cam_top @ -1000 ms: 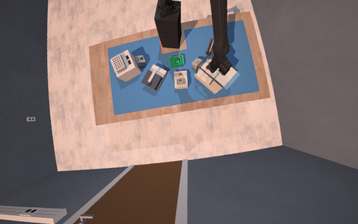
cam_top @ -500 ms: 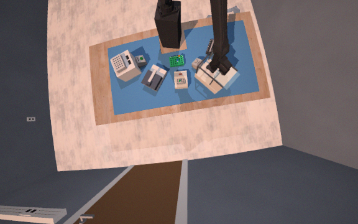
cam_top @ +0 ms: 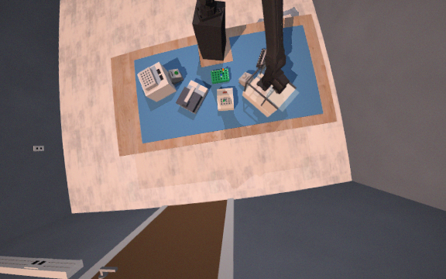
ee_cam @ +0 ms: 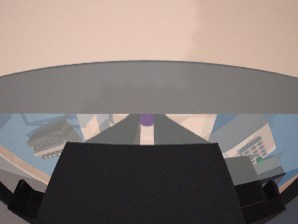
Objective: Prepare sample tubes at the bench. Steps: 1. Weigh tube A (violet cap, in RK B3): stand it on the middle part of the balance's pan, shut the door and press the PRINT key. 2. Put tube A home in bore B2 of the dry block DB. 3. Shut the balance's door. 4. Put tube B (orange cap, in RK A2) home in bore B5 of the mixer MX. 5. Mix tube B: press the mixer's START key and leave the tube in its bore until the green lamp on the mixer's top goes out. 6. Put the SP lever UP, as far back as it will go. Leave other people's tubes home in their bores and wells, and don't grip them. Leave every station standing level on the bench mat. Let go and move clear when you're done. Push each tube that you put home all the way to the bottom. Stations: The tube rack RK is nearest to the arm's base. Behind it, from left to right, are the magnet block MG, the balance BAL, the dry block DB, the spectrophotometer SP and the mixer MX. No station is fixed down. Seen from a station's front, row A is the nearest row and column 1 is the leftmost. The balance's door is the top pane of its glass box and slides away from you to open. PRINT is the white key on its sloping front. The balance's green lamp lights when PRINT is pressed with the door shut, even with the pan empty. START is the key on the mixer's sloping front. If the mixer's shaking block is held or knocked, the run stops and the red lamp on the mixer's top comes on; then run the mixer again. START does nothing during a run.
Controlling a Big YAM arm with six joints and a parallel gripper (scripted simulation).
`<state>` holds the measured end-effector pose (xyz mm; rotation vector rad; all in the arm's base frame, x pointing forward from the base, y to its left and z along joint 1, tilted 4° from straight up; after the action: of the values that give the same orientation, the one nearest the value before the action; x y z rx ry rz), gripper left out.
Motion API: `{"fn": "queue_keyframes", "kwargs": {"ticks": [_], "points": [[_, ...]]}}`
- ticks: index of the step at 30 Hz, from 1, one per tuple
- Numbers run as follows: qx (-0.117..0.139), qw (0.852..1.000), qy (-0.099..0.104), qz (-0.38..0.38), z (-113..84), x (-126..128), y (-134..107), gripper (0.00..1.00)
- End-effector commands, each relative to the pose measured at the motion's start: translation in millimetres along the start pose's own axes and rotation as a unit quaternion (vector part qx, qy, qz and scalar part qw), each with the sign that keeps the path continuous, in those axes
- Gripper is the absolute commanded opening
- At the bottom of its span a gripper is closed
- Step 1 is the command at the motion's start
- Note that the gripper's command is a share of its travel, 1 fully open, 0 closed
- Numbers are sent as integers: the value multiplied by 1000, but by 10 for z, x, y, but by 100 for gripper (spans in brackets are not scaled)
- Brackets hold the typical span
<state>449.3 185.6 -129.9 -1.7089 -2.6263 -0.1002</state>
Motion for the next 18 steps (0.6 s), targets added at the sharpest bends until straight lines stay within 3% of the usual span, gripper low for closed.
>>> {"fn": "queue_keyframes", "kwargs": {"ticks": [1, 8, 13, 16, 18], "points": [[-17, 1000, 1, -1, 28, 62, 191, 9], [-15, 1000, 1, -1, 3, 60, 183, 9], [-27, 1000, 0, -2, -214, 62, 258, 9], [-21, 1000, 1, -1, -165, 61, 230, 9], [-24, 1000, 0, -1, -236, 57, 224, 9]]}}
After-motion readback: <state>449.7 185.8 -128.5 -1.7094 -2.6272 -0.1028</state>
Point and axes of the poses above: the point where the finger pads meet when closed, its own z axis out along the fingers, its own x axis across the jaws, y = z × x, the point moved 3 cm from there along -z, back along the fingers, and after that the axes turned 4 degrees about z, right-handed, at the moved point
